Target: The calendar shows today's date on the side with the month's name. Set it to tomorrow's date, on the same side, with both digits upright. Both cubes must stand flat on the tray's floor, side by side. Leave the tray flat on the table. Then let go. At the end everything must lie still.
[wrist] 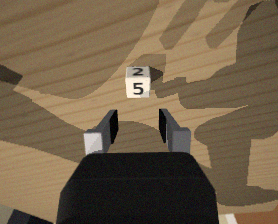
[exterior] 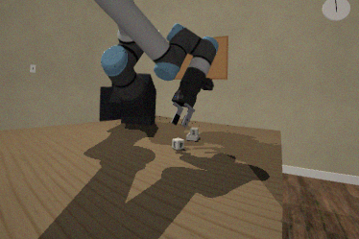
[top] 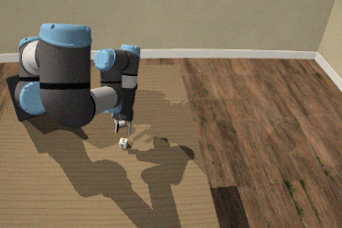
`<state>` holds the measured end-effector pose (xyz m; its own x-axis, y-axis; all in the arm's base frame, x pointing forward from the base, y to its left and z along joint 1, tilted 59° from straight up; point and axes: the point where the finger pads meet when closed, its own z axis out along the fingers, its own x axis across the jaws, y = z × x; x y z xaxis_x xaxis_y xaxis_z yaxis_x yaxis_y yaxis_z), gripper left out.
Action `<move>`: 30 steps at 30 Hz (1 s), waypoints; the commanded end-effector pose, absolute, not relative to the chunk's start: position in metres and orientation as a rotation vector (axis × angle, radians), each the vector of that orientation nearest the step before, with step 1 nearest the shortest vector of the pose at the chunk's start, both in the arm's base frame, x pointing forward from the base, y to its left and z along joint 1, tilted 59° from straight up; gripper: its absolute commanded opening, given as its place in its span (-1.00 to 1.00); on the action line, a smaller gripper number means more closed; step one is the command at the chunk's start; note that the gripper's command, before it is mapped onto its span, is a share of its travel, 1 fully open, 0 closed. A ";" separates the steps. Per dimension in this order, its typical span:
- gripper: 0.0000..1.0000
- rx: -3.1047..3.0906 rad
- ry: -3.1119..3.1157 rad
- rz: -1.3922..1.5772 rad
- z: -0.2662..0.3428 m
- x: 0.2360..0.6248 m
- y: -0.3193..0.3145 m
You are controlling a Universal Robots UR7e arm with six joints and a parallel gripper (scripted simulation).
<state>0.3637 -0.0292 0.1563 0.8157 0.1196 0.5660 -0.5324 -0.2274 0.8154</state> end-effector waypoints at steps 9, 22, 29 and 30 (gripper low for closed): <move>0.74 1.699 -0.326 0.622 0.156 0.364 -0.029; 0.74 1.697 -0.330 0.618 0.154 0.365 -0.028; 0.74 1.695 -0.334 0.613 0.151 0.365 -0.028; 0.74 1.694 -0.334 0.612 0.150 0.365 -0.028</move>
